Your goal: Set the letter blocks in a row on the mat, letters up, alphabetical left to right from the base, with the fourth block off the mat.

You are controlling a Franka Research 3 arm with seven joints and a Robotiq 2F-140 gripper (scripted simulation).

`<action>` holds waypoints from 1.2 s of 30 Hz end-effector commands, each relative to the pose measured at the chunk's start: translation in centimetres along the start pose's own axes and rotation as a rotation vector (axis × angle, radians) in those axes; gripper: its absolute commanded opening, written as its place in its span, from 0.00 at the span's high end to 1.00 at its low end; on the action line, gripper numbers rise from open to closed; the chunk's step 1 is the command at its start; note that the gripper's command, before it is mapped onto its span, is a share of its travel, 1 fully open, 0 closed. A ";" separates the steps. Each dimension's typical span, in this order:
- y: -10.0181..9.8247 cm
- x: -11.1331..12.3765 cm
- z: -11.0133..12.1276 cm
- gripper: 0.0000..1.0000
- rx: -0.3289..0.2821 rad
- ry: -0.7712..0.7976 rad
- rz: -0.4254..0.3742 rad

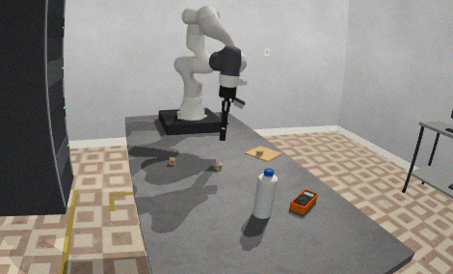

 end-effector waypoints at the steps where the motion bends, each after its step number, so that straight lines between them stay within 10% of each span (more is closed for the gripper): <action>1: 0.0 -2.5 -0.3 0.78 -0.007 -0.137 -0.002; 36: -1.6 -25.3 -8.8 0.78 0.024 -0.888 0.032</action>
Point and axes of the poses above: the point where the finger pads meet when closed, its own y axis out along the fingers, its own z axis across the jaws, x = y × z, the point moved 9 cm from there along -y, back along the fingers, and after that the axes turned 11 degrees about -y, right-handed, at the moved point
